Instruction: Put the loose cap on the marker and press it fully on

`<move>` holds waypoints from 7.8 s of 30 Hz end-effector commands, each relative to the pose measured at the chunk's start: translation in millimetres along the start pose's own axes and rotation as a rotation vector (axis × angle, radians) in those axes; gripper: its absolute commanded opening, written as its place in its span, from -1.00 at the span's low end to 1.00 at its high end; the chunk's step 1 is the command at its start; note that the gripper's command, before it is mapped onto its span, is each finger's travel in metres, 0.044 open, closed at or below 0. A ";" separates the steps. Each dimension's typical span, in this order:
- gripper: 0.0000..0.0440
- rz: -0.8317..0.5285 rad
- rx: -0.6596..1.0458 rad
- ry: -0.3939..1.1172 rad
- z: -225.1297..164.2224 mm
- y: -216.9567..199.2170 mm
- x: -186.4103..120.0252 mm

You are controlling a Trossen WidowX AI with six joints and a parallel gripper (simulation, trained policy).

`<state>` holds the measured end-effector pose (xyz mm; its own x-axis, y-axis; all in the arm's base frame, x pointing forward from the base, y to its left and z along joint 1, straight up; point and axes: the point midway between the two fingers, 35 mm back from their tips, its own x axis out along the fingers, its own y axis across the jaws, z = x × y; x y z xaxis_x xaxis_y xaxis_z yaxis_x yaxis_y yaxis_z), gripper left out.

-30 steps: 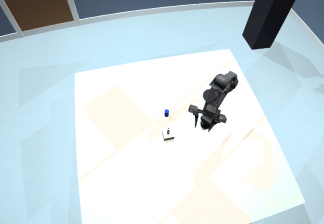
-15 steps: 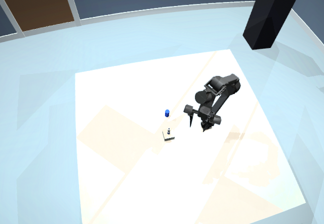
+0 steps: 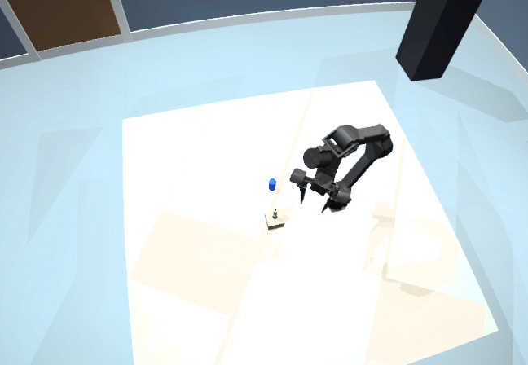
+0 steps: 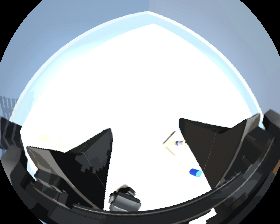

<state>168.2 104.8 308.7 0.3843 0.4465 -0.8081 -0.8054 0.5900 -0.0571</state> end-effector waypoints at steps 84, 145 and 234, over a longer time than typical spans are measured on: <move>0.44 -0.019 0.295 0.411 -148.9 -173.7 17.3; 0.12 0.247 0.160 0.632 -266.6 -185.6 116.3; -1.00 0.250 -0.254 0.651 -103.7 -120.4 121.0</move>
<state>265.0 18.4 162.9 -0.0961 0.0085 -0.9953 -0.9442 0.3156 0.0939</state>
